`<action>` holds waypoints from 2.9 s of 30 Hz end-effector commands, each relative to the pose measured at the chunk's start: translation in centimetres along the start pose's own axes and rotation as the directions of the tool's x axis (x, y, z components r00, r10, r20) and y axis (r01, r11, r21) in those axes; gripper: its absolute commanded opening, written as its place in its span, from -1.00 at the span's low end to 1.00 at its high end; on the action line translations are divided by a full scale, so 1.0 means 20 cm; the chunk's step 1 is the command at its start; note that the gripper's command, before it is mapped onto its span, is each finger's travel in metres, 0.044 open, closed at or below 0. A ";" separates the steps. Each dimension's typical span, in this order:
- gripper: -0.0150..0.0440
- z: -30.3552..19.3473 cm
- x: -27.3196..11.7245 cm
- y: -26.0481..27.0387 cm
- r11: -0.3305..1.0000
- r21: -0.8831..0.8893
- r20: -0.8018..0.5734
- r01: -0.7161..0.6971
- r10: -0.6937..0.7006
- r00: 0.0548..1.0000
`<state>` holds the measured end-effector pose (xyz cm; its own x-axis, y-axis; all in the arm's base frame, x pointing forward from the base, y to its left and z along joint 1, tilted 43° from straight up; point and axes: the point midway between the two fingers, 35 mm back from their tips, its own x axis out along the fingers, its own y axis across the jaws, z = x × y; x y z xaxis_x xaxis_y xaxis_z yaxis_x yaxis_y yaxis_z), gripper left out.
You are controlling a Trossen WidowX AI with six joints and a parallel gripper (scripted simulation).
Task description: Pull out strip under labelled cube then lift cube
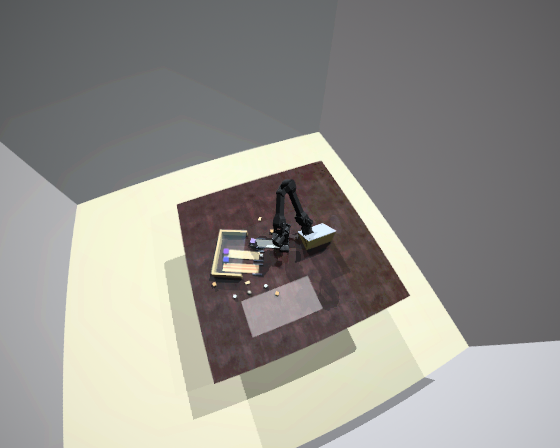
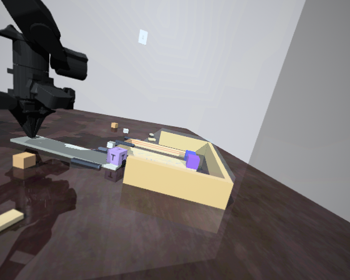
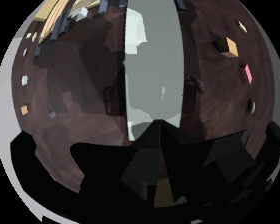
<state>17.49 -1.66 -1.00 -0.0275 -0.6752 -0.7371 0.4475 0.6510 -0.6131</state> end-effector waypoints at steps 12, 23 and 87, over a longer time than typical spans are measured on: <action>0.13 0.16 -0.16 0.01 0.984 0.179 -0.004 -0.005 0.005 1.000; 1.00 0.37 -0.19 -0.01 0.984 0.180 -0.003 -0.005 0.005 1.000; 0.36 1.10 -0.09 -0.03 0.983 0.186 0.004 -0.006 0.005 1.000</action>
<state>37.17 -7.89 7.54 -0.0112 -0.6705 -0.7418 0.6130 0.5815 -0.5349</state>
